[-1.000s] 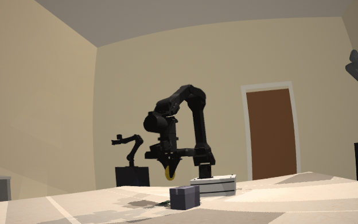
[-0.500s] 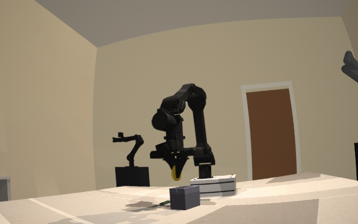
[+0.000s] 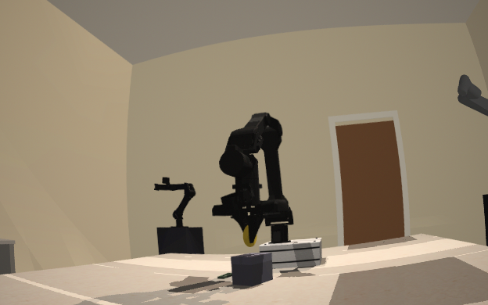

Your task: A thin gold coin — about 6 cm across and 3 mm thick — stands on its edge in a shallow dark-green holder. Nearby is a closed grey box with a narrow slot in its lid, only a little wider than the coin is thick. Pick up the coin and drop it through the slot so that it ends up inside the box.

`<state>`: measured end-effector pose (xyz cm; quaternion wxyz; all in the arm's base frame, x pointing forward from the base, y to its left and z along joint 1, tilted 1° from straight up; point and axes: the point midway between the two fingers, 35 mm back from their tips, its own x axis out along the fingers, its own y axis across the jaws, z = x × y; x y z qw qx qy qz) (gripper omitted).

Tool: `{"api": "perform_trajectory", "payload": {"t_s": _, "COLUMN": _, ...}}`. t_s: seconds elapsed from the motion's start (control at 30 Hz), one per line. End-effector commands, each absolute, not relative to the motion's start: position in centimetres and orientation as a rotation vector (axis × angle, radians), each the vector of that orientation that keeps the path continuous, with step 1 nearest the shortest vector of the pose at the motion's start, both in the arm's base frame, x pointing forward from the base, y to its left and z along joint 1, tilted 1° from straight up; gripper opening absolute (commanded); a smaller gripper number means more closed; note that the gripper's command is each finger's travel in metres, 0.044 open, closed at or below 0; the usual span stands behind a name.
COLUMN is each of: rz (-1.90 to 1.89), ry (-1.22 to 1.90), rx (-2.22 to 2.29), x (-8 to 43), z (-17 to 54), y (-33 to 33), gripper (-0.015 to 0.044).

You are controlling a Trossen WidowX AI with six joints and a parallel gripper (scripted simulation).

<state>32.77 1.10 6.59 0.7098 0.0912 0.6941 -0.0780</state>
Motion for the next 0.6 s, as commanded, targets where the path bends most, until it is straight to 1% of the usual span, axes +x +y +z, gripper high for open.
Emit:
{"api": "perform_trajectory", "payload": {"t_s": 0.0, "rz": -0.174, "ry": 1.539, "rx": 0.205, "x": 32.71, "z": 6.62, "y": 0.91, "gripper": 0.0}}
{"api": "perform_trajectory", "payload": {"t_s": 0.57, "rz": -0.18, "ry": 1.539, "rx": 0.211, "x": 32.77, "z": 6.49, "y": 1.26, "gripper": 0.0004}}
